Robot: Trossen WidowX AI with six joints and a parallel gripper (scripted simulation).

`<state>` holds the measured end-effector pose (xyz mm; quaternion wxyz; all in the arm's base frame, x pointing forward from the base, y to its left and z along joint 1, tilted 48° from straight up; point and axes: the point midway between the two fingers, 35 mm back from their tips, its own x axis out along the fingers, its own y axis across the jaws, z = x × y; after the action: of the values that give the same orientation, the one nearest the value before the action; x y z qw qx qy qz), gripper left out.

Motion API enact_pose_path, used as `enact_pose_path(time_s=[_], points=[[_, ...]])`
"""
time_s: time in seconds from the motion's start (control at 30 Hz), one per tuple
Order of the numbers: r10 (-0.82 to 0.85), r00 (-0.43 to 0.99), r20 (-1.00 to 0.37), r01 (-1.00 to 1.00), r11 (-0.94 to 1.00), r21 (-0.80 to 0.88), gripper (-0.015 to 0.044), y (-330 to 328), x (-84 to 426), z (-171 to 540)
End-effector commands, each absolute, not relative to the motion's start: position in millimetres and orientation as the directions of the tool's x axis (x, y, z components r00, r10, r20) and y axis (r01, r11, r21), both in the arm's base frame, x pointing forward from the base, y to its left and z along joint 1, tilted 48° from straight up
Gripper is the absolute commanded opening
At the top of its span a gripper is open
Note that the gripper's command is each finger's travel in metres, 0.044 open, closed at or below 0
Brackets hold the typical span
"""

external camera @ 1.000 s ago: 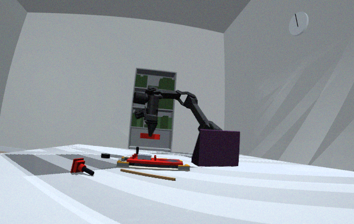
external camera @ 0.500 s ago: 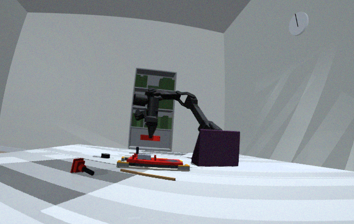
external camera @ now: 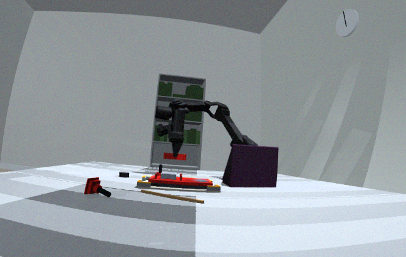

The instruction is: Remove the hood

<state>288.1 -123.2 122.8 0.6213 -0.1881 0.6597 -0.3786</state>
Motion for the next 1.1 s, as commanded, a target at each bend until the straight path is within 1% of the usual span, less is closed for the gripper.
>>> enact_pose_path(time_s=[0.0, 1.07], points=[[-0.721, -0.161, -0.674, 0.214, 0.641, -0.737, 0.0, -126, 286, 120], [-0.721, -0.16, -0.674, 0.214, 0.641, -0.737, 0.0, -142, 284, 106]])
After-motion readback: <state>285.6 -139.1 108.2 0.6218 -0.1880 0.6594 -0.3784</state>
